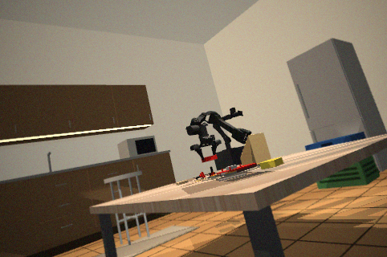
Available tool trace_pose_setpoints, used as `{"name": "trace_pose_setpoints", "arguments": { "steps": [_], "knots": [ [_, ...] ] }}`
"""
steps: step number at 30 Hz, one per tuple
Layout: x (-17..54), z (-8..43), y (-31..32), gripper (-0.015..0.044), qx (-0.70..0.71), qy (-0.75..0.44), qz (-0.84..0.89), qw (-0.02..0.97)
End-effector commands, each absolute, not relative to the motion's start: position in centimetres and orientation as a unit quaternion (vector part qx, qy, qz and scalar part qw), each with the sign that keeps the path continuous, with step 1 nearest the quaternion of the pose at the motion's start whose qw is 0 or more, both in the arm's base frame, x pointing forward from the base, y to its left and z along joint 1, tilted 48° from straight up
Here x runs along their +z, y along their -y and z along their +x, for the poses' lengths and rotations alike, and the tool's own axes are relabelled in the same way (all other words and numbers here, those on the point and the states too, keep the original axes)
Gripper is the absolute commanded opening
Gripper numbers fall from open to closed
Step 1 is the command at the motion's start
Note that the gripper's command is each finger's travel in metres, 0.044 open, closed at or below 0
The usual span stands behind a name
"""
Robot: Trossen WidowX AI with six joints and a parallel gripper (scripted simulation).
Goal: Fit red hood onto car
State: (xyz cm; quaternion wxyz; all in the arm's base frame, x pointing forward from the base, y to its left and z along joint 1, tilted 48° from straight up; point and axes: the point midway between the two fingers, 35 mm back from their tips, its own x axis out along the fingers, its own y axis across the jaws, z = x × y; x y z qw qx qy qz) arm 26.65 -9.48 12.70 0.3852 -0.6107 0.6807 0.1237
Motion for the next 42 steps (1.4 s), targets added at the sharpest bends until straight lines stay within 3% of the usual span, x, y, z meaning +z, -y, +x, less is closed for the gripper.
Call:
{"name": "trace_pose_setpoints", "arguments": {
  "steps": [1,42],
  "knots": [
    [12.3,27.1,9.1,0.0,0.113,-0.683,-0.603,0.397],
    [4.2,33.0,0.2,0.0,-0.104,-0.683,-0.436,0.576]
  ]
}}
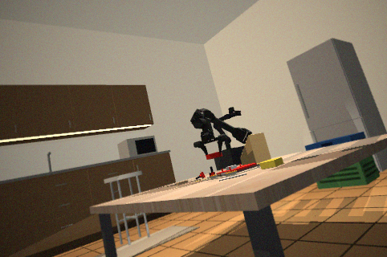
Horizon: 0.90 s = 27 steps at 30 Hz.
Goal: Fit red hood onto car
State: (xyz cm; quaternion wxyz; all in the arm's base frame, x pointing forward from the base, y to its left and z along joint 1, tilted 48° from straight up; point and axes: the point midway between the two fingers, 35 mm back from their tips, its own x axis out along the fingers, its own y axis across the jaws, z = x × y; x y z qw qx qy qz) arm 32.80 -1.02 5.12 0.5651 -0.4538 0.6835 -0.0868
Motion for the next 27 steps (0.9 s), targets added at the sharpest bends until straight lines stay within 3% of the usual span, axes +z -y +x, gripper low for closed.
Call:
{"name": "trace_pose_setpoints", "arguments": {
  "steps": [1,27],
  "knots": [
    [4.0,33.1,0.0,0.0,-0.11,-0.682,-0.432,0.58],
    [-2.2,33.5,-5.4,0.0,-0.262,-0.642,-0.302,0.655]
  ]
}}
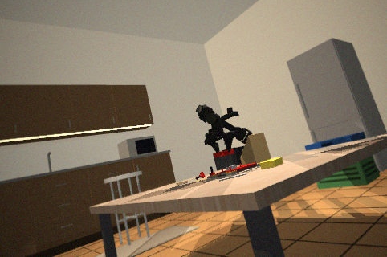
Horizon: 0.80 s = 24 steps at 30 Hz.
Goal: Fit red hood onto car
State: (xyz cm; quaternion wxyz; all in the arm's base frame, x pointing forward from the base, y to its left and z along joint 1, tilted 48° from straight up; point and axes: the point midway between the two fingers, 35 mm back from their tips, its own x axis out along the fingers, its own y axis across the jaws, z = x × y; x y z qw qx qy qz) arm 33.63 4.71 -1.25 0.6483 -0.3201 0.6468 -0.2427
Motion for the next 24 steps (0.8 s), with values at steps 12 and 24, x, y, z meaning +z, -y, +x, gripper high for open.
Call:
{"name": "trace_pose_setpoints", "arguments": {
  "steps": [12,24],
  "knots": [
    [-3.4,33.4,-5.4,0.0,-0.282,-0.633,-0.284,0.662],
    [-6.6,33.7,-2.5,0.0,-0.283,-0.633,-0.285,0.662]
  ]
}}
